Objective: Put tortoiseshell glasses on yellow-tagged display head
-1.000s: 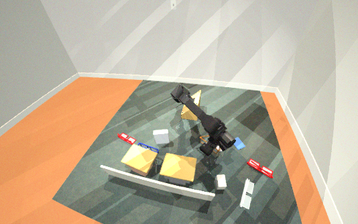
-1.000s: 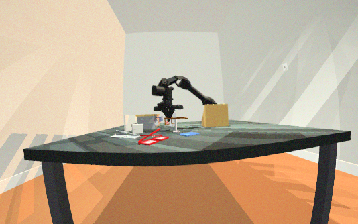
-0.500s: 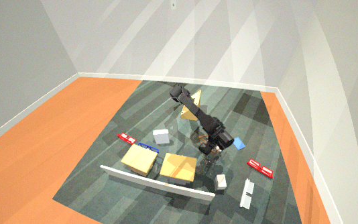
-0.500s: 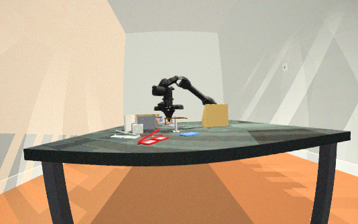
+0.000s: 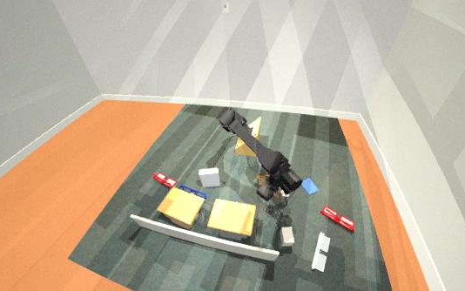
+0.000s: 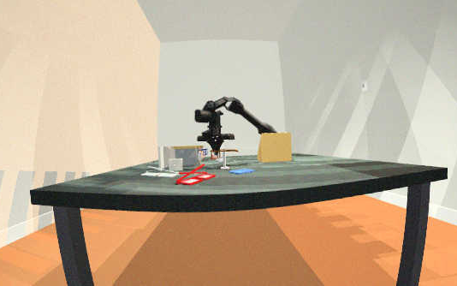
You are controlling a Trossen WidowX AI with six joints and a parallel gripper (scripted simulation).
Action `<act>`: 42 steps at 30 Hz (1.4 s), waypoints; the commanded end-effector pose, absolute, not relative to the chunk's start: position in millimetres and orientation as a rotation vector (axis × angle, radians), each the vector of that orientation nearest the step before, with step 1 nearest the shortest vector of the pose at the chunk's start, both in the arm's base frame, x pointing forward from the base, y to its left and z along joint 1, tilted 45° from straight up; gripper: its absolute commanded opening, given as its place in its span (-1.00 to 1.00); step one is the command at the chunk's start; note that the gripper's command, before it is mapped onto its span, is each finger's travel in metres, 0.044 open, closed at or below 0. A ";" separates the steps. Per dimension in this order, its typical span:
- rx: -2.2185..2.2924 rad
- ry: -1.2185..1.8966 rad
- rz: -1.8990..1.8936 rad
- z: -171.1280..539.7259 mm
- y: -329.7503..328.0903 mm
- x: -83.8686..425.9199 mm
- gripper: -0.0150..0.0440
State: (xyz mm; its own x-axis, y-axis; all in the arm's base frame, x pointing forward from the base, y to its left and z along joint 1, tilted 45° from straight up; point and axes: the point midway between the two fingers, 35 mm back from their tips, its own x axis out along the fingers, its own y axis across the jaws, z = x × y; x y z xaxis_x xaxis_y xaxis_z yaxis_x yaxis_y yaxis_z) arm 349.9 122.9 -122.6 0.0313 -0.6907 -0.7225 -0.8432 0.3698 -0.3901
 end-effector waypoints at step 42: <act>-1.375 1.700 0.208 -107.7 146.2 356.4 -0.49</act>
